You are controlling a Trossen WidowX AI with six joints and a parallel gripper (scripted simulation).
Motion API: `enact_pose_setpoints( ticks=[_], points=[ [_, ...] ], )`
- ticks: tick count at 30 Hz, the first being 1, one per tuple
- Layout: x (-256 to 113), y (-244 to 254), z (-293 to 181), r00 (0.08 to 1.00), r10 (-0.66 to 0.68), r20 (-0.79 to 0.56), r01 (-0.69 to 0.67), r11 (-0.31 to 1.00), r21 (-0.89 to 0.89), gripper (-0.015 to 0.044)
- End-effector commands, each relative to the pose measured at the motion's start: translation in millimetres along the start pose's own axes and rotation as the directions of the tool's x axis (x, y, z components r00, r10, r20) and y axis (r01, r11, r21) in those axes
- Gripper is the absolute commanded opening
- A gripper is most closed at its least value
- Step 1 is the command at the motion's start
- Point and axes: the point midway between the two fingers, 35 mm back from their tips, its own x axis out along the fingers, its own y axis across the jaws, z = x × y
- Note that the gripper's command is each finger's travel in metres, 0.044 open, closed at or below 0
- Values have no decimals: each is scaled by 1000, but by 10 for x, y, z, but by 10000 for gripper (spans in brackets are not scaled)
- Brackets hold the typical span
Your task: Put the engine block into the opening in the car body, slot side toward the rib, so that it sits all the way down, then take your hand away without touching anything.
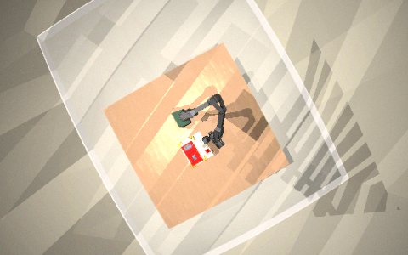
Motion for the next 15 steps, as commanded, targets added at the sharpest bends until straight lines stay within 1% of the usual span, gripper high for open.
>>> enact_pose_setpoints(
  ticks=[1, 3, 10, 14, 15],
  points=[
    [8, -6, -3, 1000, -2, -1, 2, 1000, 3, 204],
    [8, -6, -3, 1000, -2, -1, 2, 1000, 3, 151],
    [8, -6, -3, 1000, -2, -1, 2, 1000, 3, 105],
    [-12, -6, 2, 1000, -3, -1, 3, 1000, 3, 0],
    [-26, -5, 6, 1000, -4, -2, 4, 1000, 4, 0]
  ],
)
